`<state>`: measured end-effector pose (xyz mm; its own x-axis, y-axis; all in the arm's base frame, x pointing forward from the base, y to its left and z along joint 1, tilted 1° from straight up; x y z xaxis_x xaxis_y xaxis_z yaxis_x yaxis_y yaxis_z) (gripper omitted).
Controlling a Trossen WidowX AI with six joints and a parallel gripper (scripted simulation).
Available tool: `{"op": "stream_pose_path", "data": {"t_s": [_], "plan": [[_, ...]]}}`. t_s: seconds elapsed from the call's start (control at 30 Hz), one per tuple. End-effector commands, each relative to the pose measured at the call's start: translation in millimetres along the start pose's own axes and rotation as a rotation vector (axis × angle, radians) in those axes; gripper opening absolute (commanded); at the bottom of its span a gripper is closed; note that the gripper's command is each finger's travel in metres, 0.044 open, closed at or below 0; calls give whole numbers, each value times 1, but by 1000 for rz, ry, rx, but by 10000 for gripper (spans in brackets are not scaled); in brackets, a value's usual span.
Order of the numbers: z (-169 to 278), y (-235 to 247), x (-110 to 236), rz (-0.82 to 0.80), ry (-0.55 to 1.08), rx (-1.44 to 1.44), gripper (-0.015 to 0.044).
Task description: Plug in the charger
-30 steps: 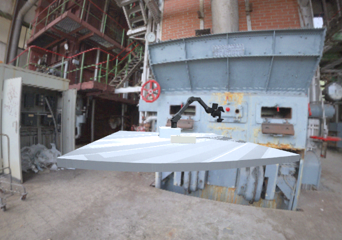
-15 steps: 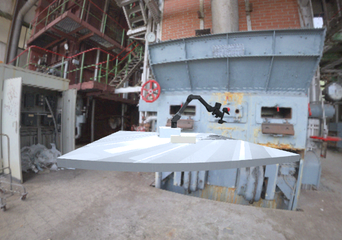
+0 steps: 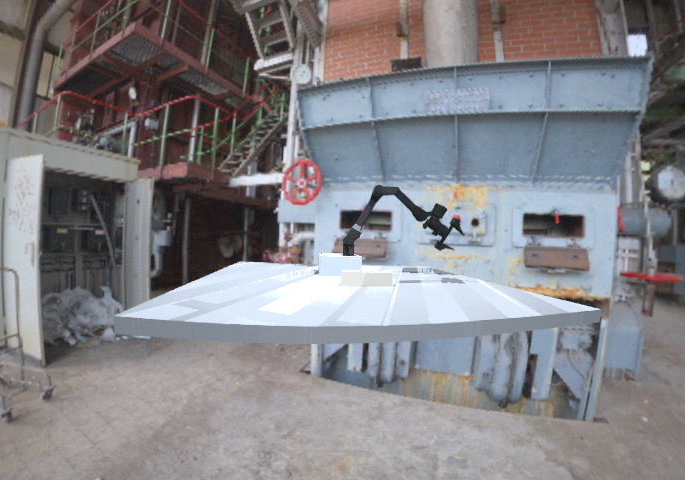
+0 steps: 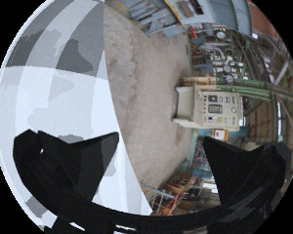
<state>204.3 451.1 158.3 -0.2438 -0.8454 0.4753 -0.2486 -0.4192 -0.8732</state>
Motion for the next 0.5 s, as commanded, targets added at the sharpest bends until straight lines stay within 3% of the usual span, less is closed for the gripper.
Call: {"op": "stream_pose_path", "data": {"t_s": [0.0, 0.47], "plan": [[25, 12, 10, -54, 62, -68, 440], [99, 45, 56, -189, 254, -283, 440]]}}
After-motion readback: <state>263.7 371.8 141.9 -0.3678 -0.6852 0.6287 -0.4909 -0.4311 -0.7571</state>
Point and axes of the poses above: the point midway between the two fingers, 35 mm back from their tips, its own x axis back along the fingers, its own y axis across the jaws, z = x × y, the point moved 7 cm from there along x, back along the fingers, and after that the axes turned 1 degree about x, right-handed, at the moved point
